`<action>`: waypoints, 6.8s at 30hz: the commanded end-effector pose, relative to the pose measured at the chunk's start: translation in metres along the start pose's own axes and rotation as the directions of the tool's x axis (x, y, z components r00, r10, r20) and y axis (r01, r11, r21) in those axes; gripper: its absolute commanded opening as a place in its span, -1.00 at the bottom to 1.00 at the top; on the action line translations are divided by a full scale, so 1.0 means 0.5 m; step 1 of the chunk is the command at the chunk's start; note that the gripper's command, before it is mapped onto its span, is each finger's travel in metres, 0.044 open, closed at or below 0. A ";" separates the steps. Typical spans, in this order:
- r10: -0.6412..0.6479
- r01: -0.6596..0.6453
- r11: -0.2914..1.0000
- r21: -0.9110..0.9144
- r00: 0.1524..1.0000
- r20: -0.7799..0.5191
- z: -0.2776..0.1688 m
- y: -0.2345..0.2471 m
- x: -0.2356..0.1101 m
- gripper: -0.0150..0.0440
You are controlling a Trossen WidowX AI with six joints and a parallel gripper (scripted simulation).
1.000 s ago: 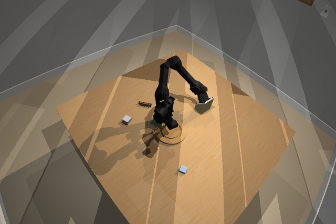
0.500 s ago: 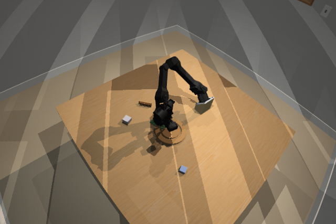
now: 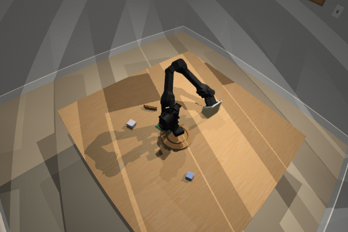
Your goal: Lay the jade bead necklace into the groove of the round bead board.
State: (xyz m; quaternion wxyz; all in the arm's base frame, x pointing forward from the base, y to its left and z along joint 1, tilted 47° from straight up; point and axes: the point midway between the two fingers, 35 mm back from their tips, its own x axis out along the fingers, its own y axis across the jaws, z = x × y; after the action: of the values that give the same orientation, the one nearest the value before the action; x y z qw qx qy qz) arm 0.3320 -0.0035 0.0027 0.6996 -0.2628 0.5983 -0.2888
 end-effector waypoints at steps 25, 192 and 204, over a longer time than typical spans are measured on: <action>0.000 0.000 1.000 0.000 1.000 0.000 0.000 0.000 0.000 -0.49; -0.009 0.004 0.515 0.857 1.000 0.001 0.082 -0.071 0.003 0.19; -0.002 -0.001 0.506 0.862 1.000 0.003 0.086 -0.071 -0.002 -0.35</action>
State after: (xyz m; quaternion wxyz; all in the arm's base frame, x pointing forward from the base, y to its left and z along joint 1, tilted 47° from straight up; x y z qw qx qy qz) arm 0.3710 -0.0266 0.0345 0.7386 0.1188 0.3749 -0.5475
